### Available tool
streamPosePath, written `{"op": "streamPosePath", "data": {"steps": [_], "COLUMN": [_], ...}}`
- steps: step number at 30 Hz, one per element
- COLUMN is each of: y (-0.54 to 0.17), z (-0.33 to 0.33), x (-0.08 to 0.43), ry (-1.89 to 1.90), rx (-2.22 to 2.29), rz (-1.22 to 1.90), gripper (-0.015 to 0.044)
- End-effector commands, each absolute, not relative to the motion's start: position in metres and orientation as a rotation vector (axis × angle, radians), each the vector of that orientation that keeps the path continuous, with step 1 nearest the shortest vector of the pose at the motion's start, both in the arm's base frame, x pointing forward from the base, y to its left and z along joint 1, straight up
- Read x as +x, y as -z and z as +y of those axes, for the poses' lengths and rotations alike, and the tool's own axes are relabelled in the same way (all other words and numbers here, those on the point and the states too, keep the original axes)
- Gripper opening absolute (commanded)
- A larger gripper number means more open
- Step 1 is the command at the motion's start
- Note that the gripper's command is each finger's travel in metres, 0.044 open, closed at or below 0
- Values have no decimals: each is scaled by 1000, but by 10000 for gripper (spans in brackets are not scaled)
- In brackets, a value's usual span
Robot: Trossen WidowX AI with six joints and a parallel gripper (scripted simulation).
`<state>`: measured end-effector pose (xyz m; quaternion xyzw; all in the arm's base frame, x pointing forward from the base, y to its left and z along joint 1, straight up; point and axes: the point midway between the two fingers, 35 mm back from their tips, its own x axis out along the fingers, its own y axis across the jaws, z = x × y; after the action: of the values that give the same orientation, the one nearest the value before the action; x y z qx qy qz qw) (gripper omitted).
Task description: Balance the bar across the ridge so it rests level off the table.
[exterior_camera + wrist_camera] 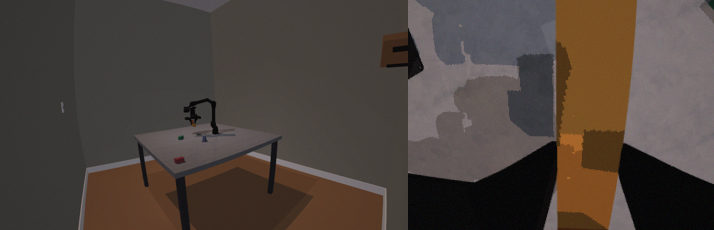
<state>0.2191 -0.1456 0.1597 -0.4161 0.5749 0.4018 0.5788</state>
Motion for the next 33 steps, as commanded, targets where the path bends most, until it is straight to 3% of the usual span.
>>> {"op": "streamPosePath", "data": {"steps": [1, 33], "y": [-162, -167], "z": [-137, -57], "x": [230, 292], "ry": [-910, -733], "rx": [-948, -761], "rz": [1352, 1416], "gripper": [0, 0]}}
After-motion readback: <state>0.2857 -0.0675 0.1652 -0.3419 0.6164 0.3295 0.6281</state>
